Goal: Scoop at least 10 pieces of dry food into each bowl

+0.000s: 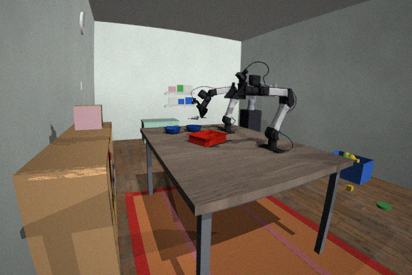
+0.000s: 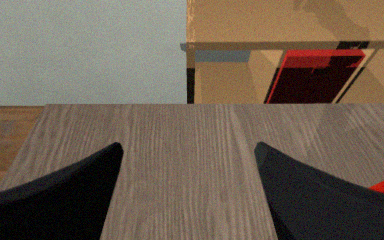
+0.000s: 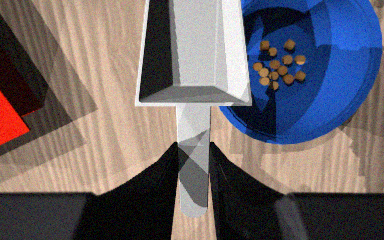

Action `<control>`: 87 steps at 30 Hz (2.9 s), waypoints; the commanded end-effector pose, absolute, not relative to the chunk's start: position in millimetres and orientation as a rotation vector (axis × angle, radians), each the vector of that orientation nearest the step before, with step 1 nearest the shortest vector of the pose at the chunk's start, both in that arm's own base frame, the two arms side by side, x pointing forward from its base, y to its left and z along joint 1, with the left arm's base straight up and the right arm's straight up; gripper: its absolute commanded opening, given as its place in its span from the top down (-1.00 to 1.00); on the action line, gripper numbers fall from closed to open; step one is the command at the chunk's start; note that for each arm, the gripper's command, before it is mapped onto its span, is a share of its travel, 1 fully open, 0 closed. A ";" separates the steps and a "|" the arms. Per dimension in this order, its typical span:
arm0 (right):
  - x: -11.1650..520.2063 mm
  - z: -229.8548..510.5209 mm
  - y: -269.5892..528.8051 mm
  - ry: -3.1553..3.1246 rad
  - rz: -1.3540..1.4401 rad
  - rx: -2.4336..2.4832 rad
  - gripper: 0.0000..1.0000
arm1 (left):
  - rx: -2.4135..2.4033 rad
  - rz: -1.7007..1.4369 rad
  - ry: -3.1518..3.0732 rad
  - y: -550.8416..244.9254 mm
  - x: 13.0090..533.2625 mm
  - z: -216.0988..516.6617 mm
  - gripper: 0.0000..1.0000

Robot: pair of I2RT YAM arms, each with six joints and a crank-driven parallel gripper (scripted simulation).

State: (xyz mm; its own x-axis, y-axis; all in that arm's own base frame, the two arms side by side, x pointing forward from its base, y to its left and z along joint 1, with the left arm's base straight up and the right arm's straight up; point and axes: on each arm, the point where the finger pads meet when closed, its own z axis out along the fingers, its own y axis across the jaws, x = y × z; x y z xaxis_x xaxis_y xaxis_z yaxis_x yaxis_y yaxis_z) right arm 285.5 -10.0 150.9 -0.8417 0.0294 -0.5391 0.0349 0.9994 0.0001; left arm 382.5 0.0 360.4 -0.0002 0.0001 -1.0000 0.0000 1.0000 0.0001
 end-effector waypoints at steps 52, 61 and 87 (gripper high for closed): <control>289.6 162.6 21.7 2.612 0.026 -0.004 1.00 | -0.001 -0.001 1.518 0.0 380.4 380.2 -1.00; 284.3 162.2 74.2 2.724 0.067 -0.131 1.00 | -0.001 -0.001 1.518 0.0 380.4 380.2 -1.00; 239.4 164.8 193.0 2.891 0.054 -0.495 1.00 | -0.001 -0.001 1.518 0.0 380.4 380.2 -1.00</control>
State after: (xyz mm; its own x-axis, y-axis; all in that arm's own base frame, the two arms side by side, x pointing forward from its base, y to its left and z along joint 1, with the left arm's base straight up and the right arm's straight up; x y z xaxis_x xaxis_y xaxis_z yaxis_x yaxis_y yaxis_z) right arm 241.4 186.4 154.7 -0.9192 -0.3330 -0.2102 -0.3431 0.9392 0.0126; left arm 382.5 0.0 360.4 -0.0002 0.0001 -1.0000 0.0000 1.0000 0.0001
